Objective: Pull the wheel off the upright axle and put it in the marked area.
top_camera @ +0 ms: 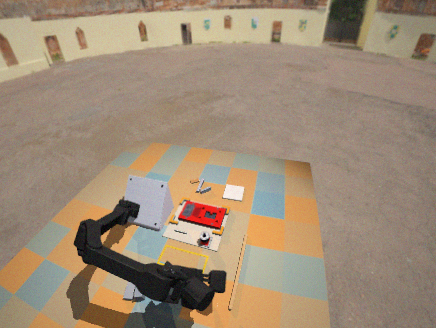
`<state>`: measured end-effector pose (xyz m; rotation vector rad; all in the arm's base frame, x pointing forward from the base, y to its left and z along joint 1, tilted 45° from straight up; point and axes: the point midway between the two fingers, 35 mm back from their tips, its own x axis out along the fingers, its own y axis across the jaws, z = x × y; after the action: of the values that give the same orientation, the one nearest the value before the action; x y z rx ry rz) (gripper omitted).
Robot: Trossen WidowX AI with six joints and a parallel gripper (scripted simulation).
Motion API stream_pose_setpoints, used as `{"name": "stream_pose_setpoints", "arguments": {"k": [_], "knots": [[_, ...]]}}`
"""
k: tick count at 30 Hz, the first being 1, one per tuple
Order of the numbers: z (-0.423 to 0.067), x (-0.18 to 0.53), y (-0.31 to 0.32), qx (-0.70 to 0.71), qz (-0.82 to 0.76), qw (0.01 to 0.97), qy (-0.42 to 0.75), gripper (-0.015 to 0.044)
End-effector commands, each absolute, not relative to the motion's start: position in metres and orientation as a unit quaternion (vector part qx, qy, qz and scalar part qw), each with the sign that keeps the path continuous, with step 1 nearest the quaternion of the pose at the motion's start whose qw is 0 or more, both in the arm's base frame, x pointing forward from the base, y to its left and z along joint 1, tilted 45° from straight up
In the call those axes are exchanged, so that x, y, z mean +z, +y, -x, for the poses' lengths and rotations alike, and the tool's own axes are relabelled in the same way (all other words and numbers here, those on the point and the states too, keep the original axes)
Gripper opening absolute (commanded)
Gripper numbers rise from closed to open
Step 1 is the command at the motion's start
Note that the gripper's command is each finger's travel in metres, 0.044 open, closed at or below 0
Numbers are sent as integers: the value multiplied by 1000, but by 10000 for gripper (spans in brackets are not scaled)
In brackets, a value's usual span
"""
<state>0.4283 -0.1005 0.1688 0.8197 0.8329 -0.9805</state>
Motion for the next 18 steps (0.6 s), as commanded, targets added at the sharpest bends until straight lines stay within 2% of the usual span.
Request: {"name": "stream_pose_setpoints", "arguments": {"k": [1, 9, 18], "knots": [[-419, 138, -63, -490, -363, 689, 391, 300], [-391, 102, 10, -572, -324, 660, 364, 300], [-355, 81, 73, -621, -269, 681, 281, 300]]}}
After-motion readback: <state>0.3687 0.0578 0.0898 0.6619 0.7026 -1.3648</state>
